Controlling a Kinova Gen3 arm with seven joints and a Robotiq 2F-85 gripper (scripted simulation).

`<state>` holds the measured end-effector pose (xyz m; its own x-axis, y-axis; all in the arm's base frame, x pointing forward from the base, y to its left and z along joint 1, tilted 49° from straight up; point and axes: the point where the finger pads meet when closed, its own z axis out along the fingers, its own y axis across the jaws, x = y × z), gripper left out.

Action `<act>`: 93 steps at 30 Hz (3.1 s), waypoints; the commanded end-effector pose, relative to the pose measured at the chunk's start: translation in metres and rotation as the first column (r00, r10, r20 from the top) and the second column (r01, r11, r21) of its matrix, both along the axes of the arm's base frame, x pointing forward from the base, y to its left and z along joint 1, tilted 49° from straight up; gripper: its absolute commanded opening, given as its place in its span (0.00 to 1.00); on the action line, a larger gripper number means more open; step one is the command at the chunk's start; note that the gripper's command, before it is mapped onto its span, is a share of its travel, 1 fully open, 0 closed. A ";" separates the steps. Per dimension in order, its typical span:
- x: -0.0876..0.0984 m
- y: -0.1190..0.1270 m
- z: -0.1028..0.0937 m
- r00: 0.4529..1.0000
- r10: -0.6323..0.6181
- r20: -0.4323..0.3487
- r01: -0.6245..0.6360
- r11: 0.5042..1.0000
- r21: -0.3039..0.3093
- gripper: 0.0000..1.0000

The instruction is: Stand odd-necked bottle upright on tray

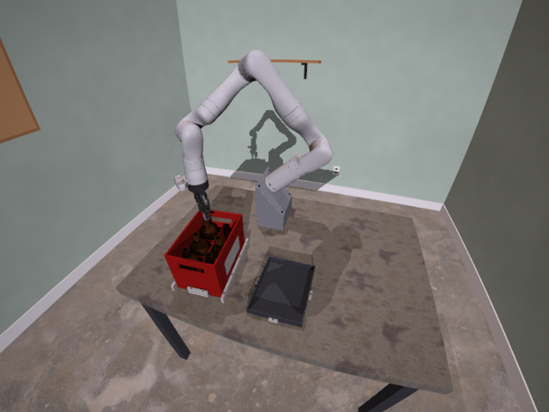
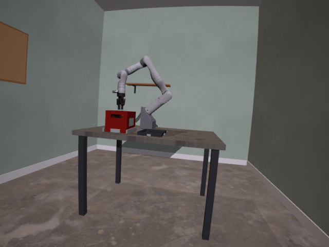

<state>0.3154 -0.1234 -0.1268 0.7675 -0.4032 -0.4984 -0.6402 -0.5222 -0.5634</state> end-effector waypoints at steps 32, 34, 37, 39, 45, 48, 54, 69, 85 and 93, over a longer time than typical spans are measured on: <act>0.000 -0.001 0.000 1.000 -0.001 0.001 0.001 1.000 -0.002 0.64; 0.000 -0.001 0.000 1.000 -0.001 0.001 0.001 1.000 -0.002 0.64; 0.000 0.000 -0.001 1.000 -0.001 0.001 0.001 1.000 -0.002 0.64; 0.000 0.001 -0.001 1.000 -0.001 0.001 0.001 1.000 -0.002 0.64; 0.000 0.003 -0.003 1.000 -0.001 0.001 0.001 1.000 -0.002 0.64; 0.000 0.005 -0.005 1.000 -0.001 0.001 0.001 1.000 -0.002 0.64; 0.000 0.010 -0.009 1.000 -0.001 0.001 0.001 1.000 -0.002 0.64; -0.001 0.022 -0.020 1.000 -0.001 0.001 0.001 1.000 -0.002 0.64; -0.001 0.030 -0.027 1.000 -0.001 0.001 0.001 1.000 -0.002 0.64; -0.001 0.031 -0.028 1.000 -0.001 0.001 0.001 1.000 -0.002 0.64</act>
